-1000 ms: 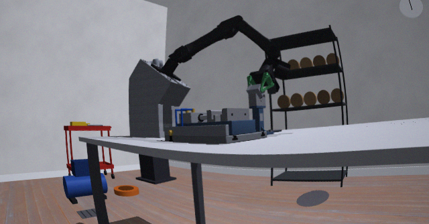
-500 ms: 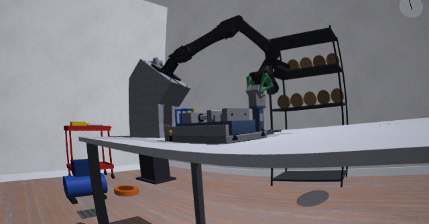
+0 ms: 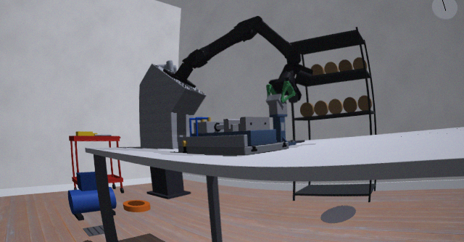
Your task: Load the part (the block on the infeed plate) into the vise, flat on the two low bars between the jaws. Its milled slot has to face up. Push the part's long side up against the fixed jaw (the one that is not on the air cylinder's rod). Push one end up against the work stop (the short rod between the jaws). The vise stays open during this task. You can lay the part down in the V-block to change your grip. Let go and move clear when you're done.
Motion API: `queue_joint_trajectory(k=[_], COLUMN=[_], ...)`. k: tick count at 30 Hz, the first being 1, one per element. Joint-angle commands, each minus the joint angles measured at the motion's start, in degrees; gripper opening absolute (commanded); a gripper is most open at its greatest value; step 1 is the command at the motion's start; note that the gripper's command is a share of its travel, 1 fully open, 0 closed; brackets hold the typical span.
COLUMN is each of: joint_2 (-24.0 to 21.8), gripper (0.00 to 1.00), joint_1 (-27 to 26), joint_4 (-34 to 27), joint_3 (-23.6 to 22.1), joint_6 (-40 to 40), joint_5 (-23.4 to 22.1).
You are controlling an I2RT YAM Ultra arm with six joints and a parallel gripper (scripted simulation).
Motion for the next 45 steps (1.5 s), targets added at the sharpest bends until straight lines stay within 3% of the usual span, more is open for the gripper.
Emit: queue_joint_trajectory(k=[1, 12, 29, 45], joint_2=[-3.4, -6.3, -12.5, -17.8], gripper=[0.00, 0.00, 0.00, 0.00], joint_1=[-1.0, -2.2, -5.7, -10.7], joint_4=[1.1, 5.1, 13.8, 21.8], joint_3=[-1.5, -5.1, -12.9, -20.1], joint_6=[-1.3, -4.0, -10.2, -16.1], joint_5=[-0.4, -3.9, -13.7, -26.6])
